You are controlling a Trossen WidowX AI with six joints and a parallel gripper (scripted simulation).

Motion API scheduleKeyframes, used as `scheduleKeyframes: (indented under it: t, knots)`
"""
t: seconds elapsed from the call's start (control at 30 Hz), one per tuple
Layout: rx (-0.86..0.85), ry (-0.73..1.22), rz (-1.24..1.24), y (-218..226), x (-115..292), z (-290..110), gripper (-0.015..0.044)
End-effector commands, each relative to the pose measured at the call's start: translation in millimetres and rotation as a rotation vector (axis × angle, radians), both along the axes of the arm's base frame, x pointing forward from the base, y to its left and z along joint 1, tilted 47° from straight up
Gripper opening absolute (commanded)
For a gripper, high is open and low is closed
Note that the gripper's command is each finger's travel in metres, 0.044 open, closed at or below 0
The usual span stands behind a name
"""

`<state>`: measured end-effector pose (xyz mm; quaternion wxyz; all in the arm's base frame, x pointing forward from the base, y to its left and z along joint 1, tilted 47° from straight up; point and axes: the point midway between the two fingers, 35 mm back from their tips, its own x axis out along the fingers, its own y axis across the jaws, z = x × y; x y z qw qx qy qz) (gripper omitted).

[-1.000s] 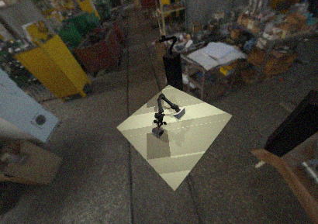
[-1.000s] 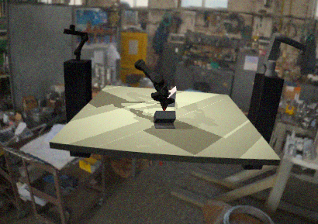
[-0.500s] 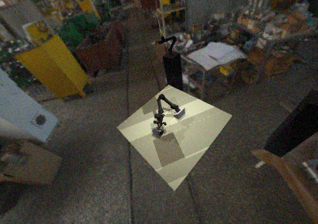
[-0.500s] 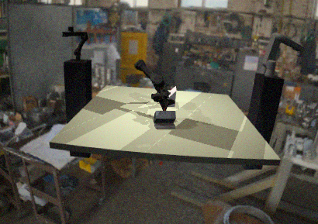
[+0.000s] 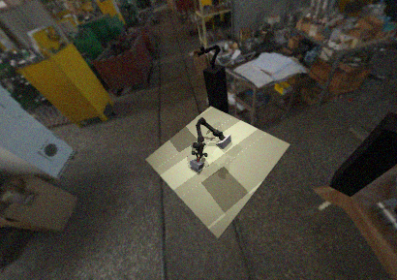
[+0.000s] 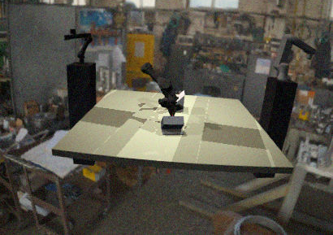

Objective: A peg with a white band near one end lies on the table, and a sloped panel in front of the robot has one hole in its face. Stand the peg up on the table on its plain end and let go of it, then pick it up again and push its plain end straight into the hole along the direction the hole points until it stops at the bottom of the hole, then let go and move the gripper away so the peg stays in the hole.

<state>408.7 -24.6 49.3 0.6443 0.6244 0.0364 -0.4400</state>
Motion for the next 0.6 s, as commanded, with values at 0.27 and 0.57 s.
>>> scheduleKeyframes:
  t: [0.27, 0.57]
  knots:
    - [0.0, -0.001, 0.0, 0.1, -0.1, 0.2, 0.0184]
    - [0.001, 0.0, 0.0, 1.8, -1.4, 1.8, 0.042]
